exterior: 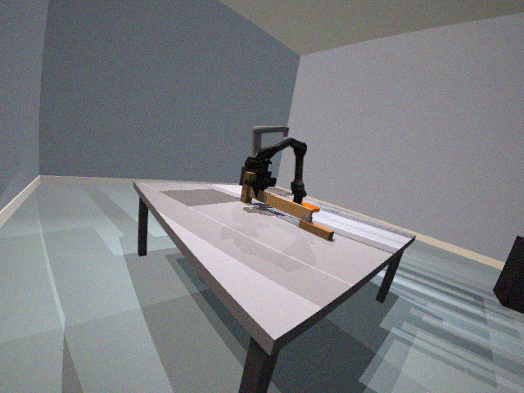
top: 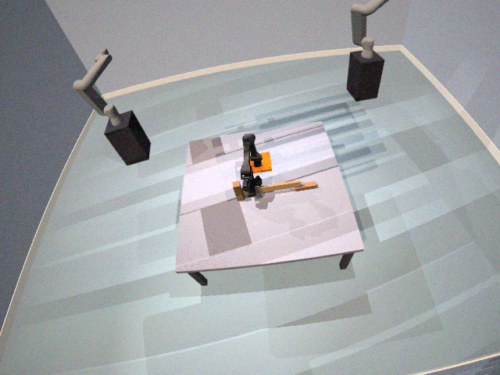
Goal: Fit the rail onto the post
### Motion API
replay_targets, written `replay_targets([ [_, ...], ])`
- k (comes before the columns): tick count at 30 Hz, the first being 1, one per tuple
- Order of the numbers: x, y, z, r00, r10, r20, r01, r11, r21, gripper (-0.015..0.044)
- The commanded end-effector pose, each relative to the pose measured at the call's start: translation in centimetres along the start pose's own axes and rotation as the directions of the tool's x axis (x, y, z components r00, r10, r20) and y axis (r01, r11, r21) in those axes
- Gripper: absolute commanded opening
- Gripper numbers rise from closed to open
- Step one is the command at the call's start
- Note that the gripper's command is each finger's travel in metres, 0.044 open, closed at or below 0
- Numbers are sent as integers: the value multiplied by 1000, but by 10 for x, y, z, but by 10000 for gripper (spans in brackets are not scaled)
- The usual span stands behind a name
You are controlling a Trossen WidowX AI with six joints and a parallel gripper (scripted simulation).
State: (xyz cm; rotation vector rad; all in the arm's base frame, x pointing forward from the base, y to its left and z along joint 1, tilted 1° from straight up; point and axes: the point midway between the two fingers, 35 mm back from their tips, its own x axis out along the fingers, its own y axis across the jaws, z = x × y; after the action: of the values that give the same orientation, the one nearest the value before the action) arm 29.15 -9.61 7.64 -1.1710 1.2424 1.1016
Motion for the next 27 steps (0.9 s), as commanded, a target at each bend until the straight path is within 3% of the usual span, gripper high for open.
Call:
replay_targets([
  [1, -1, -1, -3, 1000, -4, -5, 4, 1000, -1, 0],
  [3, -1, -1, -3, 1000, -4, -5, 4, 1000, -1, 0],
  [20, 0, 0, -1, 1000, 0, 0, 0, 1000, 0, 440],
  [27, -23, -1, 23, 1000, -3, -2, 3, 1000, -1, 440],
])
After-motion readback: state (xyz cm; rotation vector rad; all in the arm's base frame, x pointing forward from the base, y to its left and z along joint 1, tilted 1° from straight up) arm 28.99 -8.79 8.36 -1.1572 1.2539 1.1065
